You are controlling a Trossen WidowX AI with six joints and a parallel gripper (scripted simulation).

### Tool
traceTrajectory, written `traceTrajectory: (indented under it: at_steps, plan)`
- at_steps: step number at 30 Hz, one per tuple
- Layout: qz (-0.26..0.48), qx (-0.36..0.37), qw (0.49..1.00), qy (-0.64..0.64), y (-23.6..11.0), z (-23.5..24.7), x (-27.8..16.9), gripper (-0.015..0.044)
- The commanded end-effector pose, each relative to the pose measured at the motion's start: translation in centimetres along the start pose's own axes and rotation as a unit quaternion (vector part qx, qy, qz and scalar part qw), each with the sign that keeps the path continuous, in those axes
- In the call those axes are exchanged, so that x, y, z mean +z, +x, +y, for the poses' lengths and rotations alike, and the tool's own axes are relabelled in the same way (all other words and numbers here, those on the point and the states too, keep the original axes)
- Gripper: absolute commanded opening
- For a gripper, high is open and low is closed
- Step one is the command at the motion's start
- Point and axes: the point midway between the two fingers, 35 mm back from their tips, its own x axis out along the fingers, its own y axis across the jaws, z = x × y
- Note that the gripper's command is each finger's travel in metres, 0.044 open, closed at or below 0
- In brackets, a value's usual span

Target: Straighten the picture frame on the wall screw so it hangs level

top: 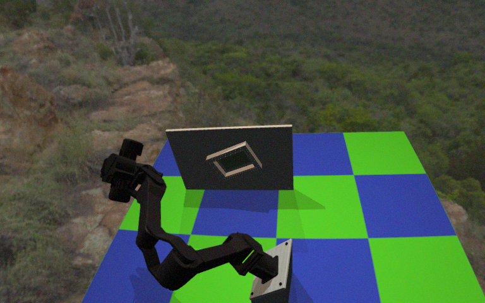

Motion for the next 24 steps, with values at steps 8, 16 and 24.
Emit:
traceTrajectory:
  at_steps: [8, 16, 24]
  plan:
    - [0.038, -0.229, 0.882, 0.409, -6.0, -4.2, -10.0, 0.0260]
    - [-0.004, -0.327, 0.774, 0.542, -9.7, -5.6, -14.0, 0.0260]
    - [-0.081, -0.413, 0.640, 0.643, -14.0, -6.6, -17.9, 0.0260]
